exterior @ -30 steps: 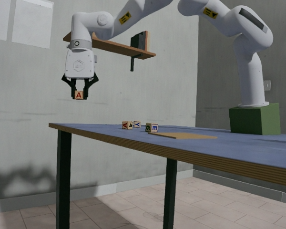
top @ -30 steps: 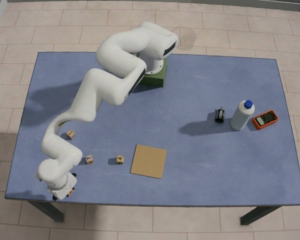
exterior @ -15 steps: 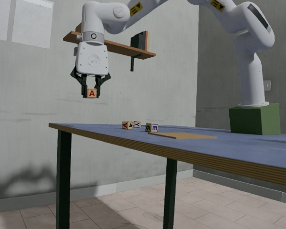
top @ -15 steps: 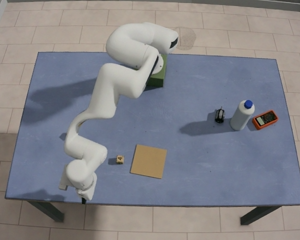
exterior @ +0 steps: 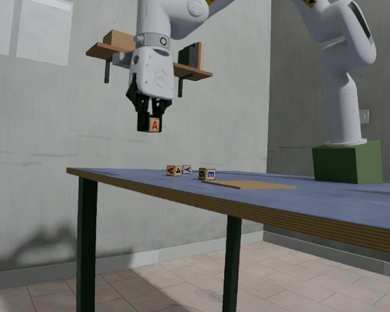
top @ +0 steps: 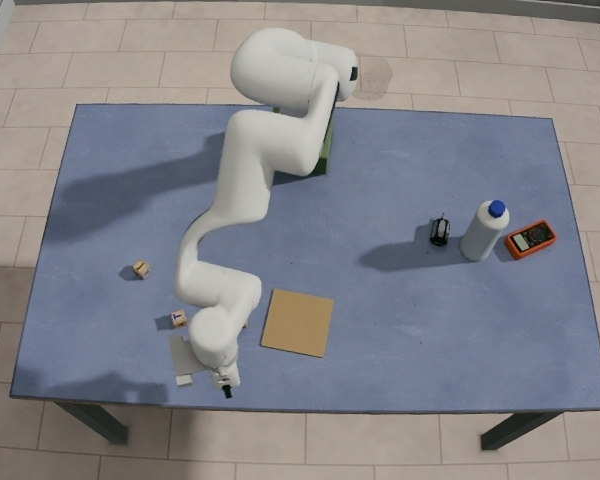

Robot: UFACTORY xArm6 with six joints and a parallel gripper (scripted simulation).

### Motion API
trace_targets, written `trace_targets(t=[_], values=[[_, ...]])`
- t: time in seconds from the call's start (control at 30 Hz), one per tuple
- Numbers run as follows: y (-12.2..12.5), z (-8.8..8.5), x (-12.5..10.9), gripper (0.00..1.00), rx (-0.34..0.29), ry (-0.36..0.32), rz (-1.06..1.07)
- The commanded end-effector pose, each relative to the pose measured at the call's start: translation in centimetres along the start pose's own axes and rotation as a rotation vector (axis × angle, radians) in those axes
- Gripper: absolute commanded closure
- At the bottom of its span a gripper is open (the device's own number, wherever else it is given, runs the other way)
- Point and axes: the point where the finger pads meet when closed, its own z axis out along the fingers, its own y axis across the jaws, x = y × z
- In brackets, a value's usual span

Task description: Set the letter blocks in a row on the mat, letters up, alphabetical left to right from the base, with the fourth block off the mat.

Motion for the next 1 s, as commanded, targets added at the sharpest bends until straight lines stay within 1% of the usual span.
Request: trace_targets(t=[0.0,0.23,0.3,0.33,0.4,0.8,0.87,0.9,0.97], values=[[0.1,-0.4,-2.6,0.72,0.017,0.006,-0.138],[0.9,-0.5,-6.9,0.72,0.019,0.009,-0.358],[0.9,-0.5,-6.9,0.72,0.019,0.009,-0.358],[1.4,-0.5,-8.7,0.72,0.021,0.01,-0.45],[1.6,-0.5,-9.4,0.72,0.022,0.01,-0.49],[4.5,-0.5,-16.3,0.72,0.032,0.014,-0.869],[4.5,-0.5,-16.3,0.72,0.032,0.014,-0.869],[5.2,-0.5,-17.6,0.72,0.035,0.015,-0.945],[5.8,-0.4,-18.6,0.72,0.037,0.015,-1.001]])
